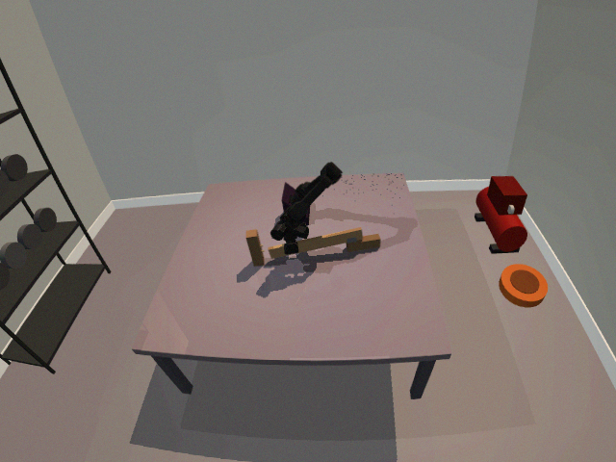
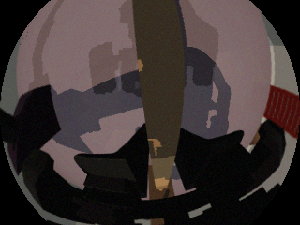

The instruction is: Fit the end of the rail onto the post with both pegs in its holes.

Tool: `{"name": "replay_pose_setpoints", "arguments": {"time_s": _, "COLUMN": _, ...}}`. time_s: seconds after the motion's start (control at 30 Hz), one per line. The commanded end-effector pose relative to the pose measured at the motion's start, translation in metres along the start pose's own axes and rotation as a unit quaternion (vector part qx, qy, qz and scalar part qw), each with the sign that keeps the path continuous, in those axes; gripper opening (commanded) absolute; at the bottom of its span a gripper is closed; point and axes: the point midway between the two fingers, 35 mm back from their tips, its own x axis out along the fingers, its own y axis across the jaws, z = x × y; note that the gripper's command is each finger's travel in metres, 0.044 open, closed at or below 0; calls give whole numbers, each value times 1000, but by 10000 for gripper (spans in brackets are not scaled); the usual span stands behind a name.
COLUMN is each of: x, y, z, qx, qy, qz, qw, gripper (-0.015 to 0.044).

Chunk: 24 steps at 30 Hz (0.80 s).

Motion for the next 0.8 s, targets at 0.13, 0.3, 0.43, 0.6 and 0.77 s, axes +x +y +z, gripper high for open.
{"name": "replay_pose_setpoints", "arguments": {"time_s": 0.13, "x": -10, "y": -5, "z": 0, "qx": -2, "qy": 2, "qz": -10, "qw": 1000, "gripper": 0}}
{"name": "replay_pose_setpoints", "arguments": {"time_s": 0.3, "x": -12, "y": -5, "z": 0, "qx": -2, "qy": 2, "qz": -10, "qw": 1000, "gripper": 0}}
{"name": "replay_pose_setpoints", "arguments": {"time_s": 0.43, "x": -14, "y": -5, "z": 0, "qx": -2, "qy": 2, "qz": -10, "qw": 1000, "gripper": 0}}
{"name": "replay_pose_setpoints", "arguments": {"time_s": 0.6, "x": -17, "y": -5, "z": 0, "qx": -2, "qy": 2, "qz": -10, "qw": 1000, "gripper": 0}}
{"name": "replay_pose_setpoints", "arguments": {"time_s": 0.77, "x": -19, "y": -5, "z": 0, "qx": -2, "qy": 2, "qz": -10, "qw": 1000, "gripper": 0}}
